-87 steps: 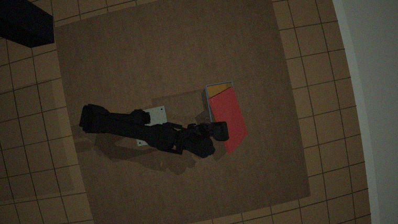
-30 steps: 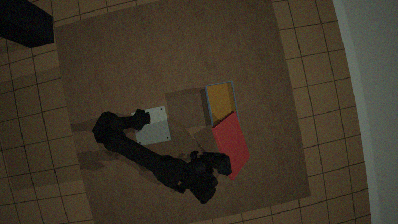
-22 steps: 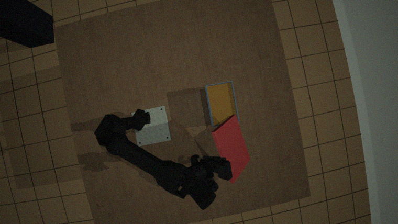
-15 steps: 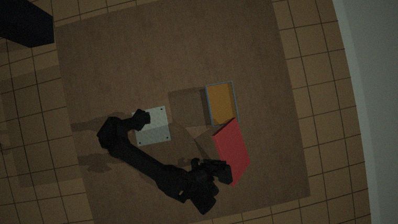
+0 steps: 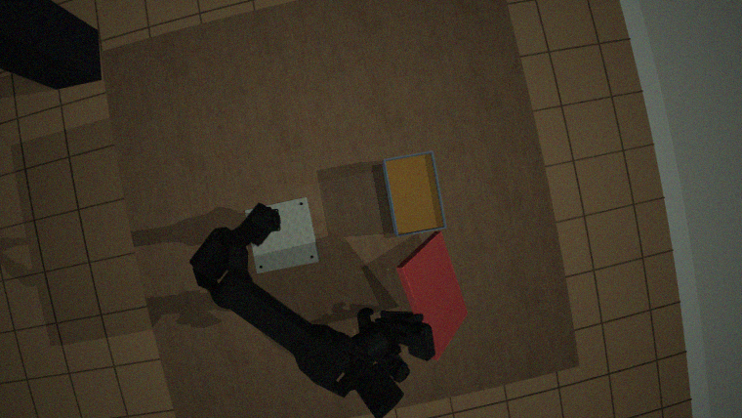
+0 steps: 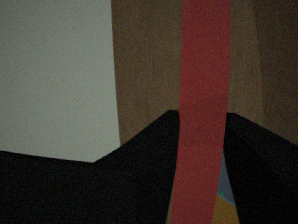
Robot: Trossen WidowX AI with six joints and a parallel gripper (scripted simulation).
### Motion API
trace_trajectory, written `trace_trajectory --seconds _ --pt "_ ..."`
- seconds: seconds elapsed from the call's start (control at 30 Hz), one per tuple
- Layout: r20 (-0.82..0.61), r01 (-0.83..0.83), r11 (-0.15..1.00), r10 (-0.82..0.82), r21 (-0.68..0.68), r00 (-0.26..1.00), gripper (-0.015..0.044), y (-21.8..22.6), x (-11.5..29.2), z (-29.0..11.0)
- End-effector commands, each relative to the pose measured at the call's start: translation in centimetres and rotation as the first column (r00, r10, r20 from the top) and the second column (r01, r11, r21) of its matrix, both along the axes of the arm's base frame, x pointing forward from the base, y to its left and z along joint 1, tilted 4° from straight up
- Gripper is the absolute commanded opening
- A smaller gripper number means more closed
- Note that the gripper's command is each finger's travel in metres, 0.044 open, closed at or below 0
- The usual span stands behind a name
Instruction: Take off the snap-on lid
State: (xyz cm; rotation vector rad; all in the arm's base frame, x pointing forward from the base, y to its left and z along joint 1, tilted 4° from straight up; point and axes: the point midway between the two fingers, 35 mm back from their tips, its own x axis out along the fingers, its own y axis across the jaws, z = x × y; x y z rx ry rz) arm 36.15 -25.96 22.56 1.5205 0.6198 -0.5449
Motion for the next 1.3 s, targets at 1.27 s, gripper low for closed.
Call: trace_trajectory --seconds 1.27 --pt "0.022 -0.007 1.0 0.008 -0.016 1.0 0.0 -4.5 -0.1 0.2"
